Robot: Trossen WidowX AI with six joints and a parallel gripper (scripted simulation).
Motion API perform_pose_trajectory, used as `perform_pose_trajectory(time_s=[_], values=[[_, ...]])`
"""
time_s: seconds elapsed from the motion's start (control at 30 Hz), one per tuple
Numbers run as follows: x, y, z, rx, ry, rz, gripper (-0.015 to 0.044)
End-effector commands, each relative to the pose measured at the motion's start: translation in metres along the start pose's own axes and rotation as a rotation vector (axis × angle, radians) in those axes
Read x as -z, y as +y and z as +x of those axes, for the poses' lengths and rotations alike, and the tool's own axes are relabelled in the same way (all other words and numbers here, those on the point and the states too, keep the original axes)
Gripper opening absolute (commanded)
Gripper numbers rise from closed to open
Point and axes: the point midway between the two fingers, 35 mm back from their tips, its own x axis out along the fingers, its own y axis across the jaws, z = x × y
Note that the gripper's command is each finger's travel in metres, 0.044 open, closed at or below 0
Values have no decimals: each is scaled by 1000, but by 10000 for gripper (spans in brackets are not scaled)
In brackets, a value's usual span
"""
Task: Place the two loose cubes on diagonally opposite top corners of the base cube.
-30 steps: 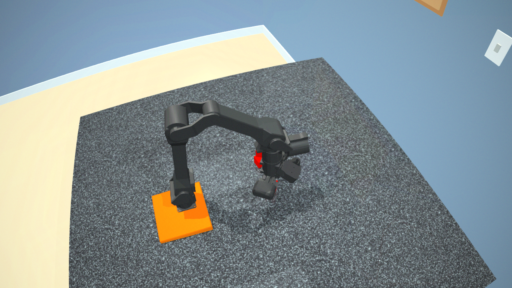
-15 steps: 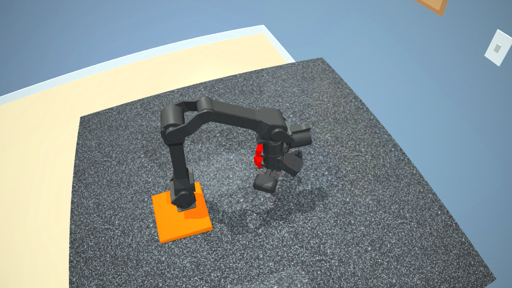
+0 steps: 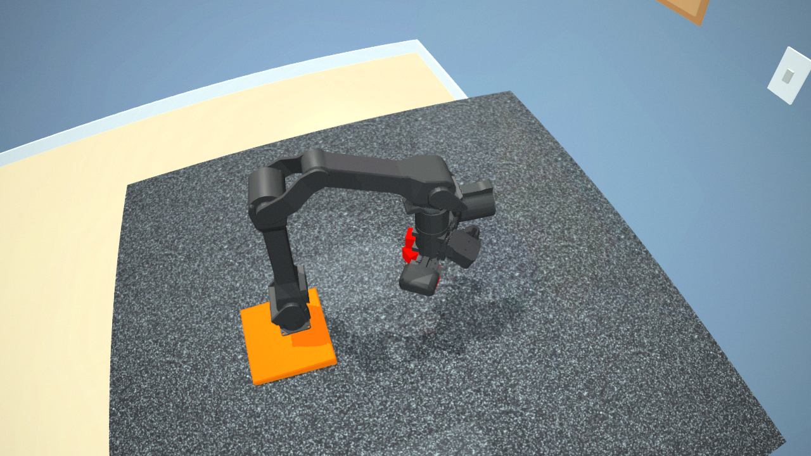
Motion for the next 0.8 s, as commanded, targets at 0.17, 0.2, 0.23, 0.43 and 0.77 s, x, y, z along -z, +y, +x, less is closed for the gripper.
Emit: perform_pose_trajectory(time_s=[0.17, 0.2, 0.23, 0.43, 0.77], values=[[3, -3, -23, 3, -3, -7, 105], [3, -3, -23, 3, -3, -7, 105], [3, -2, -23, 3, -3, -14, 105], [10, 11, -21, 1, -2, -246, 105], [26, 35, -18, -1, -1, -684, 105]])
